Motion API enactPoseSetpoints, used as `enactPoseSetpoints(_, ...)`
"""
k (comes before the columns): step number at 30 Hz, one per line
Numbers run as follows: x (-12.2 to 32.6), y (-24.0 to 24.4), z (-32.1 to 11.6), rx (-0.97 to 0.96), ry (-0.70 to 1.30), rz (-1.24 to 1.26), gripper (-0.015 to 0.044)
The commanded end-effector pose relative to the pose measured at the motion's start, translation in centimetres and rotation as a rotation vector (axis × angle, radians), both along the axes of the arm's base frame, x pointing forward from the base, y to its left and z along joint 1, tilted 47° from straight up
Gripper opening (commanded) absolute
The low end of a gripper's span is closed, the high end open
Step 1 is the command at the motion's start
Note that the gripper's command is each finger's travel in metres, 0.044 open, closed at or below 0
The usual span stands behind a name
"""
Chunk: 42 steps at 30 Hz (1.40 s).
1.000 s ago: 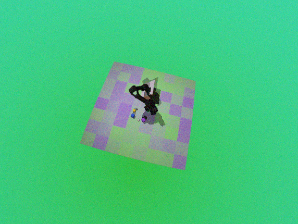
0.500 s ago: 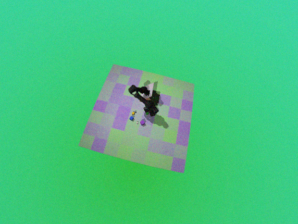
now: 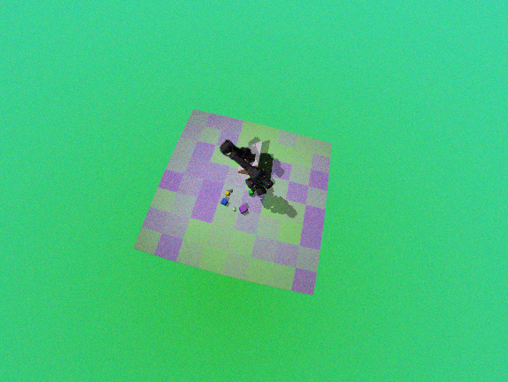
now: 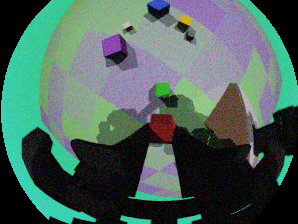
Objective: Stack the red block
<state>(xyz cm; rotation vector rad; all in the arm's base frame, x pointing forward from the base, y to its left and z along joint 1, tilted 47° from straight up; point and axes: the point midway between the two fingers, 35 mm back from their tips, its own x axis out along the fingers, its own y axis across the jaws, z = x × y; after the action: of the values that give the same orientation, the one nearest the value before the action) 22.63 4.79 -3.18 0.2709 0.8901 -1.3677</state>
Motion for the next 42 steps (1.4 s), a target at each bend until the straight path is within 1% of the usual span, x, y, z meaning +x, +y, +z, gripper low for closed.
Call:
enactPoseSetpoints(1, 0.0, 0.4, 0.4, 0.005, -0.001, -0.008, 0.0)
enactPoseSetpoints(5, 0.1, 0.3, 0.5, 0.005, -0.001, -0.008, 0.0)
enactPoseSetpoints(11, 1.0, -1.8, 2.6, 0.003, -0.001, -0.008, 0.0)
enactPoseSetpoints(15, 1.1, -2.0, 2.8, 0.002, -0.001, -0.008, 0.0)
enactPoseSetpoints(23, 0.9, -4.5, 0.5, 0.001, -0.001, -0.008, 0.0)
enactPoseSetpoints(29, 0.8, -4.9, 0.1, 0.001, -0.001, -0.008, 0.0)
enactPoseSetpoints(37, 0.7, -6.9, -1.7, -0.001, -0.001, -0.008, 0.0)
enactPoseSetpoints(42, 0.7, -7.0, -1.7, -0.001, -0.001, -0.008, 0.0)
